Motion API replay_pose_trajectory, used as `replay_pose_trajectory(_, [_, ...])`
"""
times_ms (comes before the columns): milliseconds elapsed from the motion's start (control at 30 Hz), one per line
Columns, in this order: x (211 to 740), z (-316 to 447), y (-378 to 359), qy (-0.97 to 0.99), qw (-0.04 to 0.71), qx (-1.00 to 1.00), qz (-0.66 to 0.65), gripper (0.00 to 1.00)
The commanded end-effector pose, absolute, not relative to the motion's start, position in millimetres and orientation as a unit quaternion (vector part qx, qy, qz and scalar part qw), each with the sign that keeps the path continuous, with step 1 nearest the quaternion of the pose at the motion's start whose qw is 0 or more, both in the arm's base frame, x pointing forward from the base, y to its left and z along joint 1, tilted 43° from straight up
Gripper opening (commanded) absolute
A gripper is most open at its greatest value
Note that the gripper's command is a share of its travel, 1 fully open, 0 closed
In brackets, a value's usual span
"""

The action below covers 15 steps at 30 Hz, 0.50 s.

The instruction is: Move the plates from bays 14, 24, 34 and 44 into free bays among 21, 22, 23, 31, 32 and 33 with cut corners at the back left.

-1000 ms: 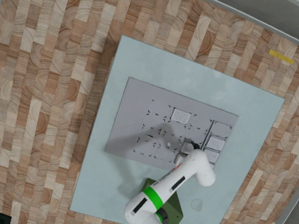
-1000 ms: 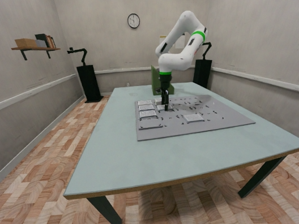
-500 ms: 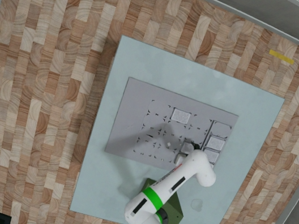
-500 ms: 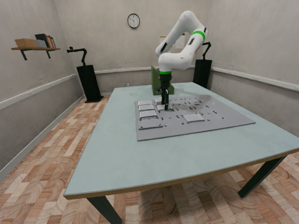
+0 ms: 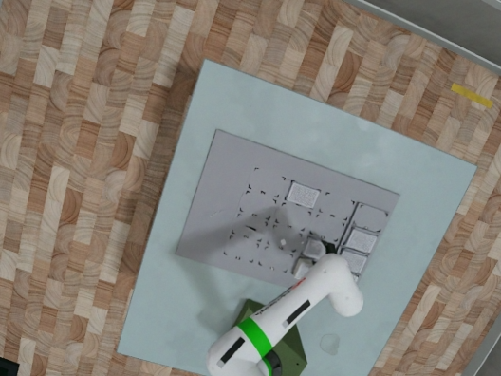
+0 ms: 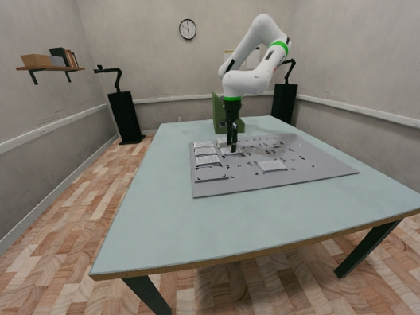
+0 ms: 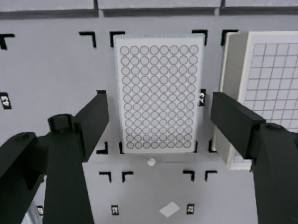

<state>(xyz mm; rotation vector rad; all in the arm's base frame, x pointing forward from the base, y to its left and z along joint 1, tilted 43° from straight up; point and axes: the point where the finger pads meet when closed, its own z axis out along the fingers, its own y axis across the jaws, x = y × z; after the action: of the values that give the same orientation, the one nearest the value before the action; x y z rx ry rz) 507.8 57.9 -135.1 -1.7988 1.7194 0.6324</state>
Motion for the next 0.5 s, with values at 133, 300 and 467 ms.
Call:
replay_pose_trajectory(133, [508.0, -129.1, 51.8, 0.642, 0.283, -0.672, 0.235, 0.70])
replay_pose_trajectory(300, [507.8, -125.2, 48.1, 0.642, 0.283, -0.672, 0.235, 0.70])
replay_pose_trajectory(467, [507.4, -120.3, 43.6, 0.642, 0.283, -0.672, 0.235, 0.70])
